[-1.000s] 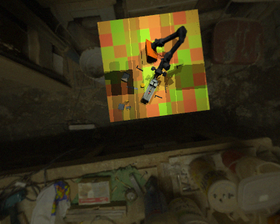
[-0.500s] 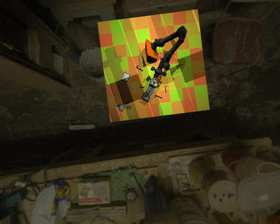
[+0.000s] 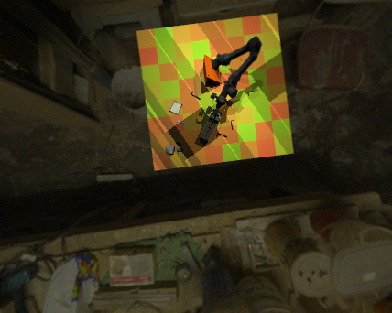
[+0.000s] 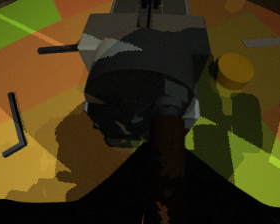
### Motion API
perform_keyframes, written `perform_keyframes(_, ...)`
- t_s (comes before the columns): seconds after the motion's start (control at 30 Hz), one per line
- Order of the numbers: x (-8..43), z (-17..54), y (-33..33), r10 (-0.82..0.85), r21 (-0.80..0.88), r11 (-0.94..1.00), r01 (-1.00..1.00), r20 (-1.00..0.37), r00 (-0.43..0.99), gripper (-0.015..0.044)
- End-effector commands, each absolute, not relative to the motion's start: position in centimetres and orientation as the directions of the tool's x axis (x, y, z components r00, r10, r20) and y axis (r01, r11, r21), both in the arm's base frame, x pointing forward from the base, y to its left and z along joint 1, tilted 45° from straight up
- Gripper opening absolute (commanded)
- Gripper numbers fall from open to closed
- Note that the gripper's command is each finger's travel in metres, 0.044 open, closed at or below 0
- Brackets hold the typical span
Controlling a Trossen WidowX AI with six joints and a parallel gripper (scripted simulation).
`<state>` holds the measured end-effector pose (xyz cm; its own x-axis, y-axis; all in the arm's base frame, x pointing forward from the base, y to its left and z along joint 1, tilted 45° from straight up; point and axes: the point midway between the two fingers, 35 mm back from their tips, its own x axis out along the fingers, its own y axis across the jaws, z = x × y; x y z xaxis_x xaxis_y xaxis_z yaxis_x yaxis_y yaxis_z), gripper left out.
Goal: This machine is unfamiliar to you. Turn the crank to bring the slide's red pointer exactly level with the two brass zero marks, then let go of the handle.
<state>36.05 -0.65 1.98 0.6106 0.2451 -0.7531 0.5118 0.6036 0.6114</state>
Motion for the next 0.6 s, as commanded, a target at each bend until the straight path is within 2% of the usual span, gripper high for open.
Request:
perform_keyframes(0.0,35.65,1.14,-0.77,0.238,0.597,0.603,0.529,-0.768,0.595,0.0)
perform_keyframes(0.57,35.4,0.25,-0.48,0.238,0.597,0.603,0.529,-0.768,0.595,0.0)
